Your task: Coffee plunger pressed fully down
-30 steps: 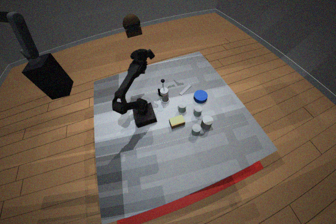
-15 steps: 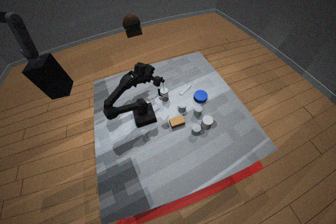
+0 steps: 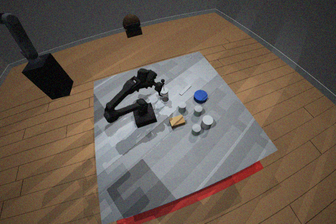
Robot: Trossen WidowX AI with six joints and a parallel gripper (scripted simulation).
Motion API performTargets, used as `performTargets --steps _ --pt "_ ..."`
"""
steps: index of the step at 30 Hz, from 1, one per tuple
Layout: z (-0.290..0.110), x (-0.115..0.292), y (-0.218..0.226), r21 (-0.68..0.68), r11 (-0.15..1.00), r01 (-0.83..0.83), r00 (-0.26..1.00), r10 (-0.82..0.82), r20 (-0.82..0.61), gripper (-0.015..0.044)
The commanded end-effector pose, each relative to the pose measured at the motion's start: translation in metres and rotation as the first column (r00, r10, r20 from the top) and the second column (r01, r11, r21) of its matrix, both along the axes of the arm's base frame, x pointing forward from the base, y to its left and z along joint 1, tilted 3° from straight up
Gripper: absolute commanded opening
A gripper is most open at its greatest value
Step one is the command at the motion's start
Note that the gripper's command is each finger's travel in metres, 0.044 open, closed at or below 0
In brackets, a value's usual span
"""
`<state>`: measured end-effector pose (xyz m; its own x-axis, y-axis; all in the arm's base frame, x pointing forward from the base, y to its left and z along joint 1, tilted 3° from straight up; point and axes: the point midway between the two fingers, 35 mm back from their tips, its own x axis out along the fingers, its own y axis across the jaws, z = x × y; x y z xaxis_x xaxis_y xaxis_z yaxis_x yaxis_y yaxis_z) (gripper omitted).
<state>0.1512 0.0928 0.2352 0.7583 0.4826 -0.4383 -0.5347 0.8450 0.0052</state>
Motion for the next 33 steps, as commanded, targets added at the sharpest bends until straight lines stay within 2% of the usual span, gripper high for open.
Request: performTargets --steps 1,22,33 --pt "-0.005 0.005 0.002 -0.001 1.000 0.007 1.000 -0.007 -0.006 0.0440" --pt "-0.019 0.028 0.017 0.000 1.000 0.007 1.000 -0.007 -0.004 0.0440" --pt "-0.019 0.028 0.017 0.000 1.000 0.007 1.000 -0.007 -0.004 0.0151"
